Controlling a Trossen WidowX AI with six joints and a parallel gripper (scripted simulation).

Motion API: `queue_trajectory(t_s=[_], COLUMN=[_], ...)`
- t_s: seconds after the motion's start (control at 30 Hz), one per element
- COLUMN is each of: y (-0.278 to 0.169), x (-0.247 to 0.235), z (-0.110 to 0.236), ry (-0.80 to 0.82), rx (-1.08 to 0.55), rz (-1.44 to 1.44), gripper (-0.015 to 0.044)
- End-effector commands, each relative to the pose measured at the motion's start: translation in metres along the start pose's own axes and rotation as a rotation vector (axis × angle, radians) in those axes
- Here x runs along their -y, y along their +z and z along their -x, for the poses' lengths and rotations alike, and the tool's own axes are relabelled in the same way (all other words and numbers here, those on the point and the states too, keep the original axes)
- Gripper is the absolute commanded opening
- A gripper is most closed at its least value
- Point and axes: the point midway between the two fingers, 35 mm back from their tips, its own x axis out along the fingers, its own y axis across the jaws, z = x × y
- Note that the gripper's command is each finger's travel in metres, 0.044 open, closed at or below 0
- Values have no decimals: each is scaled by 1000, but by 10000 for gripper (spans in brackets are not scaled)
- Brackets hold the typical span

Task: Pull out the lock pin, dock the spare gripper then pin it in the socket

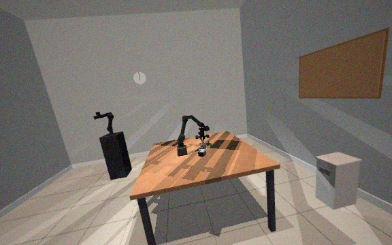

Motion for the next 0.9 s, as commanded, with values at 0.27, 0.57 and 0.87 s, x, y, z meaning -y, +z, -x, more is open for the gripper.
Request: queue_trajectory(t_s=[0.27, 0.57, 0.87], y=[9, 14, 19], x=[3, 3, 3], z=[1, 1, 2], ry=[4, 13, 21], rx=[5, 4, 2], rz=[-2, -3, -5], gripper=[0, 0, 0])
